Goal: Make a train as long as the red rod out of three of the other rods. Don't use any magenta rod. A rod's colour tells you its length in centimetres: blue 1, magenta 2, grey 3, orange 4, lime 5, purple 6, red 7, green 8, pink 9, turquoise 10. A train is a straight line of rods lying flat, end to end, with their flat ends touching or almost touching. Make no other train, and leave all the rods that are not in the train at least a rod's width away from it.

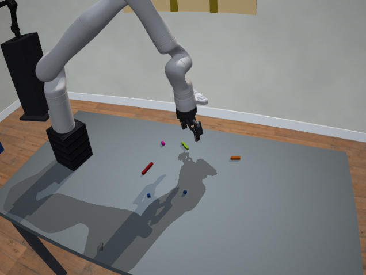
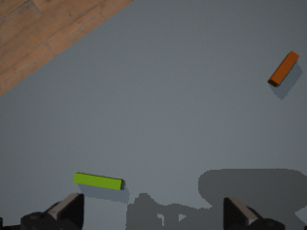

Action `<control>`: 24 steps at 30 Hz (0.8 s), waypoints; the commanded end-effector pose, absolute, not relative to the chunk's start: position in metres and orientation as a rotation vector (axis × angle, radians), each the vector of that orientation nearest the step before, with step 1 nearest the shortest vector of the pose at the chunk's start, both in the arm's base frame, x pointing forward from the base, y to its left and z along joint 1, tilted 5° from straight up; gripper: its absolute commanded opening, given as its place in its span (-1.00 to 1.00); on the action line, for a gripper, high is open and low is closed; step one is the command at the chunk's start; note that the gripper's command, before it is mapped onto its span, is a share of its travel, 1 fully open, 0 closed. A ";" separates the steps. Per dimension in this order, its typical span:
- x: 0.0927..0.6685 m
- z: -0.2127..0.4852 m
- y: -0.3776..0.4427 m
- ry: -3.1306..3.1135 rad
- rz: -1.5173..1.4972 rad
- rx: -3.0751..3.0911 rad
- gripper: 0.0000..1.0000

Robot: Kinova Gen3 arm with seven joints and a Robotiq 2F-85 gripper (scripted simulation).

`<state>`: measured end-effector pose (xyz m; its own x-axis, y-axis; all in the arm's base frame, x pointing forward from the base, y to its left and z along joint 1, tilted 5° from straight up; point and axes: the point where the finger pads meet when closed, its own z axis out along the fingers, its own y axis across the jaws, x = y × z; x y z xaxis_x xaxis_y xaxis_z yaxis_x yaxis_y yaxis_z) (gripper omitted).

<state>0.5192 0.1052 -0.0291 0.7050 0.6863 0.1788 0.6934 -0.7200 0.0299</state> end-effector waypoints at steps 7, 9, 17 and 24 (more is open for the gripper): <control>0.509 -0.029 0.110 -1.158 -0.262 -2.869 1.00; 0.497 -0.031 0.113 -1.143 -0.247 -2.882 1.00; 0.486 -0.032 0.115 -1.129 -0.233 -2.896 1.00; 0.475 -0.033 0.117 -1.116 -0.220 -2.908 1.00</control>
<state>0.4847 0.1133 -0.0332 0.7332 0.6642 0.1459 0.6675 -0.7439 0.0322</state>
